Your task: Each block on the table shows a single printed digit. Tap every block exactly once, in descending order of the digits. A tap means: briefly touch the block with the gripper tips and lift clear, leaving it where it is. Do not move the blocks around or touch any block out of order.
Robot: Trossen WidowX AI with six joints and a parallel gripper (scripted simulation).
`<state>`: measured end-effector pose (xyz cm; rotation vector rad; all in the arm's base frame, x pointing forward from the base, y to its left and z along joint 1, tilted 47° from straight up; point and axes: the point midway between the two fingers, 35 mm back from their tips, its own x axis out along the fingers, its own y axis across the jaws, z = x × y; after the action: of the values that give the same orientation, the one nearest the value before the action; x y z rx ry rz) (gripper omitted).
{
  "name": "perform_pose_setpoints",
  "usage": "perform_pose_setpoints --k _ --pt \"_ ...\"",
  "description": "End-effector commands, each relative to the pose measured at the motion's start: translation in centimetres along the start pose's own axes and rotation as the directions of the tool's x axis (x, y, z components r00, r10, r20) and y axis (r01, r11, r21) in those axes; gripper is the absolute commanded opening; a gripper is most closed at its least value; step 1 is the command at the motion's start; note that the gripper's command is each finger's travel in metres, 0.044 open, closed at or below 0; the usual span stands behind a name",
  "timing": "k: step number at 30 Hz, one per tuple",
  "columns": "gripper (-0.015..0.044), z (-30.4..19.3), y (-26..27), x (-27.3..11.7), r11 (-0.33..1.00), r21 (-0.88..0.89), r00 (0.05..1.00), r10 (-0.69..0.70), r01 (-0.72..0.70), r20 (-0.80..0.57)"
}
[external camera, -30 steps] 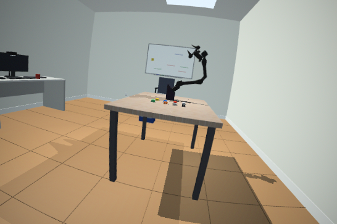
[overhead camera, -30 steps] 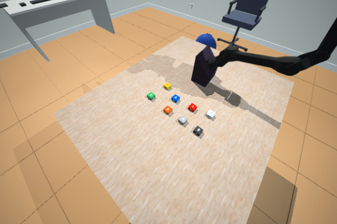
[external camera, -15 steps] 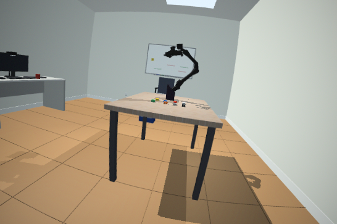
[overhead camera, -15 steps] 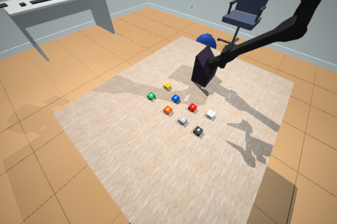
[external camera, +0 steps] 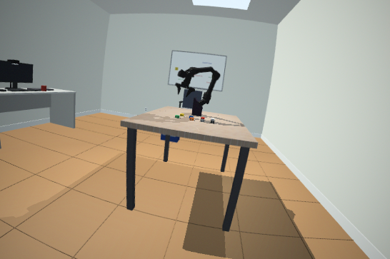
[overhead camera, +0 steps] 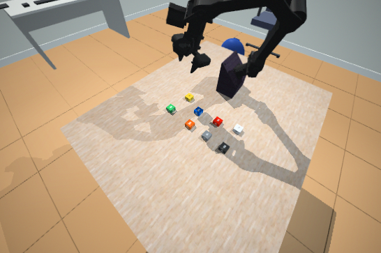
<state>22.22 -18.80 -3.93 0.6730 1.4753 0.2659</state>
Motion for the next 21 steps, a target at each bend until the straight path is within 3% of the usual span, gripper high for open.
perform_pose_setpoints --k 1,21 --pt "0.0400 -1.5 2.2 4.3 0.978 -0.144 0.983 0.137 -0.154 -0.122" --pt "0.0400 -2.0 2.8 5.4 0.964 -0.178 0.973 0.171 -0.198 -0.156"
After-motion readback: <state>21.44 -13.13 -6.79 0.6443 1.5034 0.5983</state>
